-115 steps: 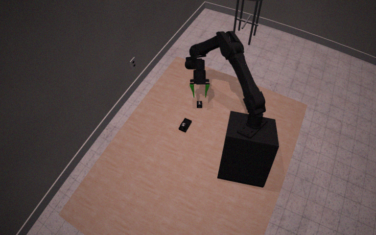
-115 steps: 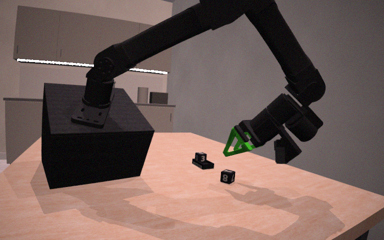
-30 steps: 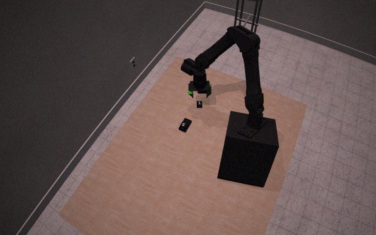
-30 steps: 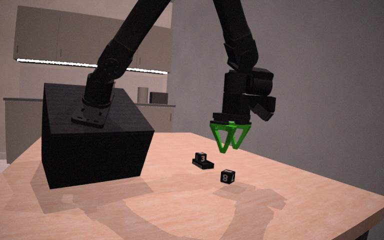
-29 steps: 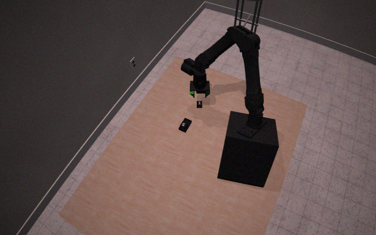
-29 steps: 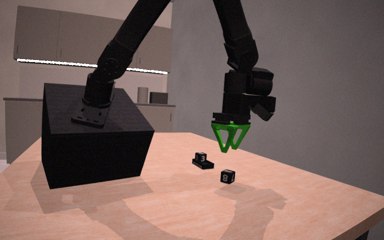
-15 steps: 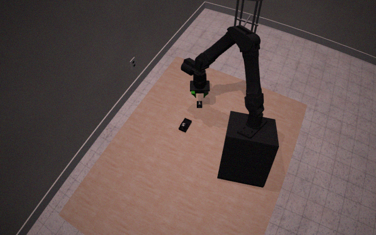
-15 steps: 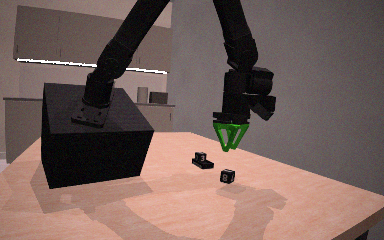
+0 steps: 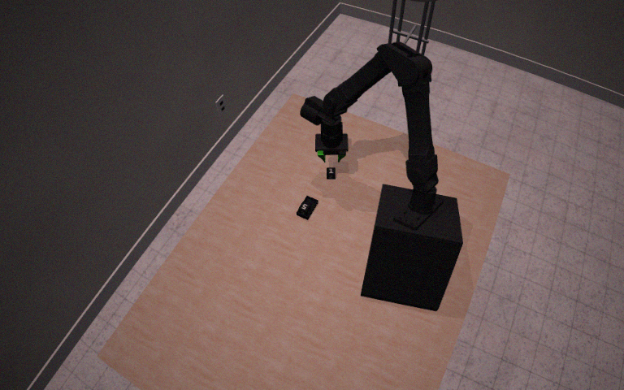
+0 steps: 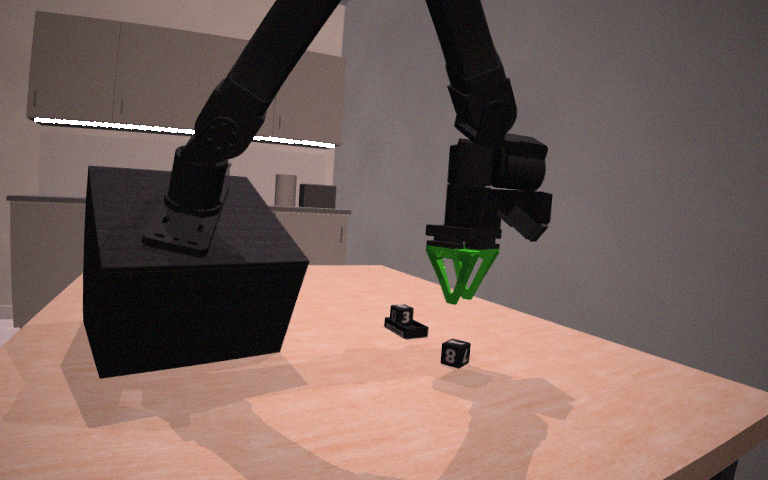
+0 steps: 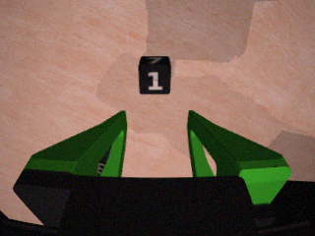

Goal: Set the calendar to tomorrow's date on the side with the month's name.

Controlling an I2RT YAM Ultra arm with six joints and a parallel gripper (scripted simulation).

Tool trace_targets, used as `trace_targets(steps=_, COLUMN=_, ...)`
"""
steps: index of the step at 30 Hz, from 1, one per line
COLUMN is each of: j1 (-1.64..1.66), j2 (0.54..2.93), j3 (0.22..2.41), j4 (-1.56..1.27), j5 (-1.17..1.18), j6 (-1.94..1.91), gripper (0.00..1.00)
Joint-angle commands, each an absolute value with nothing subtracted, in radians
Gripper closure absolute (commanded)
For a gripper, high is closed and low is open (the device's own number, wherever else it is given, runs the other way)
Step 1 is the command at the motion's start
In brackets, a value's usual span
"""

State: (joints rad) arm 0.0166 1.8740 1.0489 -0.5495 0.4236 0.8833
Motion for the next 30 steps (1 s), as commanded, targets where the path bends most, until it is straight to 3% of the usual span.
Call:
trace_targets(steps=1, j1=0.025, j2=1.865, j3=1.055, j4=-0.549, j5=0.428, j6=0.884, gripper=0.55)
trace_targets(steps=30, j1=0.001, j2=1.912, j3=1.04, j4=-0.477, j5=0.423, j6=0.859, gripper=0.55)
